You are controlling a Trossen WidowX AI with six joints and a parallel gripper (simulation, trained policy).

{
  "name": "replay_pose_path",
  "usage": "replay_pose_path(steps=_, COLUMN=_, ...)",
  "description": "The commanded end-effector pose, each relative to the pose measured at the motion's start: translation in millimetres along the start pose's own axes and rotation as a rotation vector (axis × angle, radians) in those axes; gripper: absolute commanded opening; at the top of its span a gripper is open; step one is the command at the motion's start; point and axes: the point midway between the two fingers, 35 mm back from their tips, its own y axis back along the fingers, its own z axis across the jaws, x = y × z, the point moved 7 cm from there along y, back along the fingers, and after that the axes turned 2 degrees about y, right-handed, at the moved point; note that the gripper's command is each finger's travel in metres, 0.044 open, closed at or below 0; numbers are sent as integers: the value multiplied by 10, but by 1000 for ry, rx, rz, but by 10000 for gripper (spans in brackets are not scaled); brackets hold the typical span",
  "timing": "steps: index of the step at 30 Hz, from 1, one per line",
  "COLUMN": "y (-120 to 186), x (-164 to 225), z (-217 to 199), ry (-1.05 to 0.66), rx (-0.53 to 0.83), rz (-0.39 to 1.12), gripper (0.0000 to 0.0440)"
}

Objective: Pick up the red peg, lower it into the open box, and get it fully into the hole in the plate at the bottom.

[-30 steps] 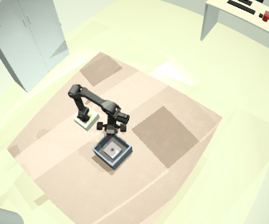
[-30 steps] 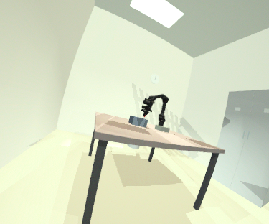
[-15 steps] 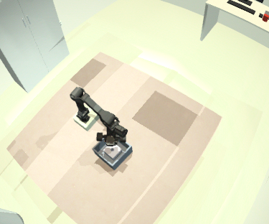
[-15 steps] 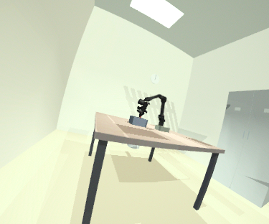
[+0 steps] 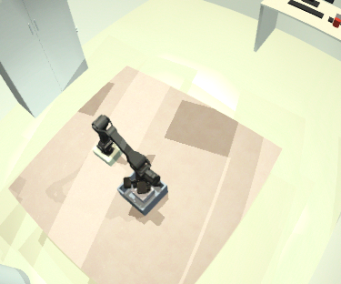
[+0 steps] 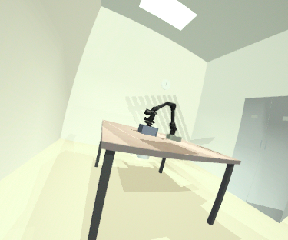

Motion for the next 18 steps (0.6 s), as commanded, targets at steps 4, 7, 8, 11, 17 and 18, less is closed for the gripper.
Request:
replay_pose_path(steps=4, y=-51, x=-113, z=25, ry=40, rx=-26, rz=18, gripper=186)
replay_pose_path(steps=7, y=-33, x=-188, z=69, ry=45, rx=-42, rz=31, gripper=265)
replay_pose_path(steps=8, y=-20, x=-218, z=88, ry=46, rx=-50, rz=34, gripper=291)
replay_pose_path(steps=11, y=26, x=-311, z=149, ry=50, rx=-76, rz=41, gripper=370)
replay_pose_path(steps=17, y=145, x=-489, z=302, ry=59, rx=-146, rz=56, gripper=440)
replay_pose_path(steps=18, y=171, x=-516, z=330, ry=62, rx=-160, rz=55, gripper=440)
